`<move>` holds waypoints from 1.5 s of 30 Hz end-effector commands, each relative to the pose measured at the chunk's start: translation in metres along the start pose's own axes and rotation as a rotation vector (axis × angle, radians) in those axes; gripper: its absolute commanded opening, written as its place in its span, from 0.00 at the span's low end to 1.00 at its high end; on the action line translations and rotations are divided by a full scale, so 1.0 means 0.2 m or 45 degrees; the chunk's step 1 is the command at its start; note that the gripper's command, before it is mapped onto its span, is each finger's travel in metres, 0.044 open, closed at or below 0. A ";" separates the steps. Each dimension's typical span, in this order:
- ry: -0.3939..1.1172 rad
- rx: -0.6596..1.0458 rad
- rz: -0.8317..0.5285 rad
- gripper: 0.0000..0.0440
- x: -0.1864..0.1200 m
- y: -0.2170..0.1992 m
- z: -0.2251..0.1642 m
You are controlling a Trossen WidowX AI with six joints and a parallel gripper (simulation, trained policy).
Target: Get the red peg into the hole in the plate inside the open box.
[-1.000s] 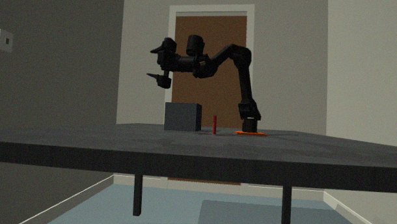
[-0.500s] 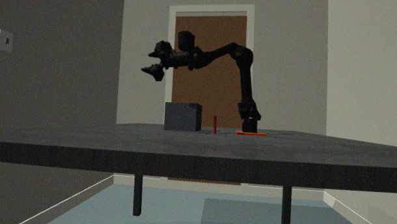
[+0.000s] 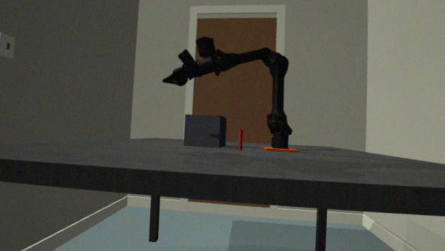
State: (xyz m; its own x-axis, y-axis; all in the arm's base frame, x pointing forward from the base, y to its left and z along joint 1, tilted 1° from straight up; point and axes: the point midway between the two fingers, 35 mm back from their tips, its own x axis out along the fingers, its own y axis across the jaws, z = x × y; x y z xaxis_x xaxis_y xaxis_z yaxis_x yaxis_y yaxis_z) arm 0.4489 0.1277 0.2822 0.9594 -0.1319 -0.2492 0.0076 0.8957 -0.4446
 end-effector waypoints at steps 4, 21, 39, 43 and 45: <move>0.141 0.268 0.124 1.00 -0.05 -0.06 -0.11; 0.655 0.819 0.329 1.00 -0.35 -0.05 -0.43; 1.332 1.277 0.270 0.99 -0.77 0.06 -0.75; 1.490 1.354 0.213 0.99 -0.86 0.09 -0.82; 1.568 1.388 0.178 0.99 -0.91 0.11 -0.85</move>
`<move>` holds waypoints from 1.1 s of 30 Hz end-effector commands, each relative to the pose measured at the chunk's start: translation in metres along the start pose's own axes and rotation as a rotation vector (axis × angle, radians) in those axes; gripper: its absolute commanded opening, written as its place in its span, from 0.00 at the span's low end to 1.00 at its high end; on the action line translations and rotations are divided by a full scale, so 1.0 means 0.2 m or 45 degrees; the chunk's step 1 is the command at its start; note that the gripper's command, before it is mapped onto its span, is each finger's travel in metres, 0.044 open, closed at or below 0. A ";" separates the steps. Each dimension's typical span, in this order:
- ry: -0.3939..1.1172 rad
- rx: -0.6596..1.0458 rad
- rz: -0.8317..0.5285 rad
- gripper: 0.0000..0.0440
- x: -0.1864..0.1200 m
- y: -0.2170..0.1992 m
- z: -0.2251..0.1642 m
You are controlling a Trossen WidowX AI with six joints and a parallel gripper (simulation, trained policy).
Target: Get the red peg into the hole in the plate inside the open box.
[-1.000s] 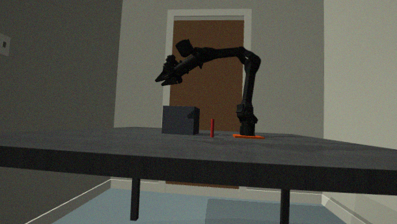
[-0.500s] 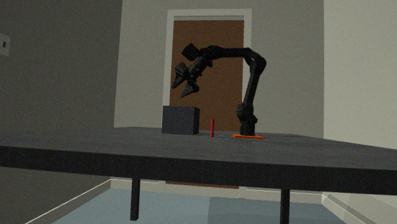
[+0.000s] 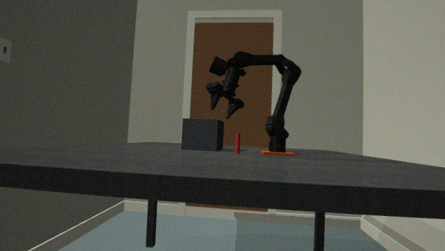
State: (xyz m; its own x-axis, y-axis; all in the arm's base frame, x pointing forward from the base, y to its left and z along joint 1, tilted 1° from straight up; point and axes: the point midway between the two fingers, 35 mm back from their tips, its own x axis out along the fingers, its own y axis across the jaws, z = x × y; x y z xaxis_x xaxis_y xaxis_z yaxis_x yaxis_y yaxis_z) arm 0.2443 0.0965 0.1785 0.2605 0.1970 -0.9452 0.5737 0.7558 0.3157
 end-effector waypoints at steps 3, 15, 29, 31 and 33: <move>0.151 0.179 -0.105 1.00 0.02 -0.09 -0.15; 0.274 0.429 -0.298 1.00 0.06 -0.19 -0.33; 0.295 0.603 -0.405 1.00 0.22 -0.27 -0.40; 0.297 0.625 -0.414 1.00 0.25 -0.28 -0.41; 0.299 0.646 -0.422 1.00 0.28 -0.29 -0.41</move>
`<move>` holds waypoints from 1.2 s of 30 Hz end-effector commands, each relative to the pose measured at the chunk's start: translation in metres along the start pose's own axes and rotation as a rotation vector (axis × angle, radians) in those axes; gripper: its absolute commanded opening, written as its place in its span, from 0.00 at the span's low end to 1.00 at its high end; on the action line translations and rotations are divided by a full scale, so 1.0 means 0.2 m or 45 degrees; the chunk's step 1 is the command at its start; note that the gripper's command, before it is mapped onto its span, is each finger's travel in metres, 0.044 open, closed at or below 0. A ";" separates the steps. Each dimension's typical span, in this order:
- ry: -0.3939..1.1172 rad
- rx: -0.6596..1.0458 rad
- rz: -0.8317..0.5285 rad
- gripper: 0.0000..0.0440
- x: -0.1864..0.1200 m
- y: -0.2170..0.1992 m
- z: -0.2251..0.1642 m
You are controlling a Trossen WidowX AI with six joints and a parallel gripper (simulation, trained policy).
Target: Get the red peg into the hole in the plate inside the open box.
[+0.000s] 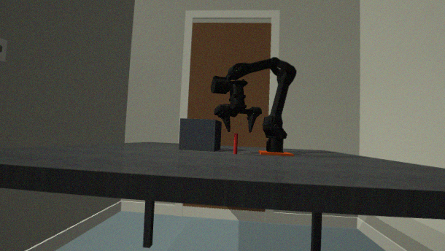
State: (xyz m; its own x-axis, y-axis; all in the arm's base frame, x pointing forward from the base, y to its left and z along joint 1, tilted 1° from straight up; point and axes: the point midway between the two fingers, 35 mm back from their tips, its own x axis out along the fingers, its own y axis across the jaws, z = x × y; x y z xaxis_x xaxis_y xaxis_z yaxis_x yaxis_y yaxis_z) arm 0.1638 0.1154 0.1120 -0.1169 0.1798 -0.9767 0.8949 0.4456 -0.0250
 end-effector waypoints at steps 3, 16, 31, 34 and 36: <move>0.013 0.067 -0.031 1.00 0.10 -0.01 0.01; -0.007 0.137 -0.025 0.77 0.24 0.01 0.05; 0.016 0.094 0.021 0.00 0.24 0.09 0.04; 0.045 0.087 0.079 0.00 0.19 0.13 0.03; 0.065 0.079 0.118 0.00 0.15 0.15 0.01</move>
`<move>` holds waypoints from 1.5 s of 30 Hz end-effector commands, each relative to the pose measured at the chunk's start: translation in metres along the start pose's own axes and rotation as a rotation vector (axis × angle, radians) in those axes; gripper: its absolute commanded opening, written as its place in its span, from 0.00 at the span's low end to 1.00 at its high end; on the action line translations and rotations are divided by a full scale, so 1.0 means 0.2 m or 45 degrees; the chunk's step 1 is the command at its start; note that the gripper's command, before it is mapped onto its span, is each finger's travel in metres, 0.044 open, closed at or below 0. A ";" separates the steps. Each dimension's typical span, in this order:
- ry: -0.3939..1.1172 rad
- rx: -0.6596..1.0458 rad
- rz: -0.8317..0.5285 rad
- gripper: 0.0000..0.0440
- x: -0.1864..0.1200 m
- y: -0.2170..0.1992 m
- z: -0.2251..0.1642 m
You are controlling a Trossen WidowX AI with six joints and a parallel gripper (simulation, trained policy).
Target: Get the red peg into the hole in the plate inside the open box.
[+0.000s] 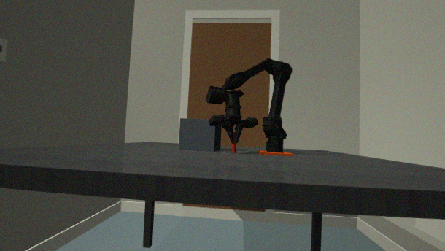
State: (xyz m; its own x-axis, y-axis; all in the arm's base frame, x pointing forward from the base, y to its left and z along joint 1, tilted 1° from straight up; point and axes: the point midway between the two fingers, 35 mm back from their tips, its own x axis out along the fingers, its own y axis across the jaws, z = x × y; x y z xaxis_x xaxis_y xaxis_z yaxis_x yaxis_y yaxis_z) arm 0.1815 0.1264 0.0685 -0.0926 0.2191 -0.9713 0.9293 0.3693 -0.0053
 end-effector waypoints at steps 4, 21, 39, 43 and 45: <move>0.068 -0.040 0.145 0.00 -0.13 0.08 -0.05; -0.006 -0.128 0.461 0.00 -0.60 0.16 0.00; -0.276 0.006 0.526 0.00 -0.91 0.13 0.34; -0.294 0.049 0.482 0.00 -0.91 0.12 0.42; -0.298 0.067 0.463 0.00 -0.91 0.12 0.46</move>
State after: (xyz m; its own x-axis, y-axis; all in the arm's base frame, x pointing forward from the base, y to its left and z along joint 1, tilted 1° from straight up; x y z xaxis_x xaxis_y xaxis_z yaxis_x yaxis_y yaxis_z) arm 0.2487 0.0237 0.2264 0.3457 0.1352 -0.9285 0.8892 0.2687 0.3702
